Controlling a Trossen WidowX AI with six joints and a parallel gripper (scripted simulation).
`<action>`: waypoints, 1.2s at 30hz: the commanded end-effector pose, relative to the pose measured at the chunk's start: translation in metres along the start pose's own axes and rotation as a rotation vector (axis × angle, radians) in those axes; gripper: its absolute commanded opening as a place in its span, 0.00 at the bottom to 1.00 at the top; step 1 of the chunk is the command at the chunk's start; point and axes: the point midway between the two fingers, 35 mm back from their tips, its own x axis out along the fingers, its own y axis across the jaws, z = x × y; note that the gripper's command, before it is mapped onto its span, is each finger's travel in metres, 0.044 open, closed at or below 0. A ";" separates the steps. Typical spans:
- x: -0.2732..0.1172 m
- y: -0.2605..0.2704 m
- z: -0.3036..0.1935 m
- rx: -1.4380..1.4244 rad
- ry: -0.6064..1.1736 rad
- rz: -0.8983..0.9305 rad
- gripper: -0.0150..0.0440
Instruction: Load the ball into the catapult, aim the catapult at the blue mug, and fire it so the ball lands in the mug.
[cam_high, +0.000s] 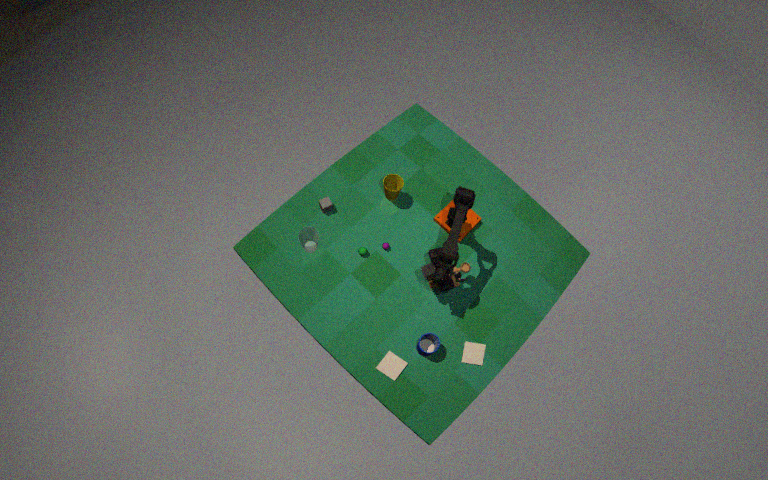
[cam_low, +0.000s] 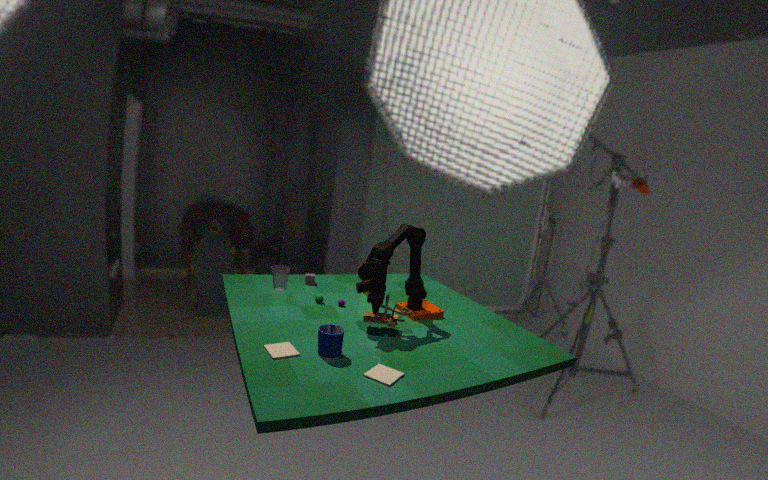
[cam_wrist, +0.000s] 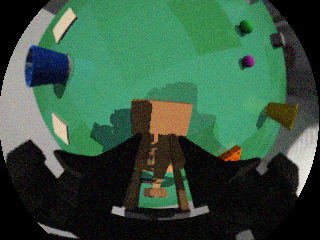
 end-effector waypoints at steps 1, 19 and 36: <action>-0.002 0.006 0.002 -0.122 -0.006 0.007 0.25; 0.008 0.019 0.004 -0.240 -0.006 0.007 0.25; 0.036 0.020 0.004 -0.240 -0.006 0.007 0.25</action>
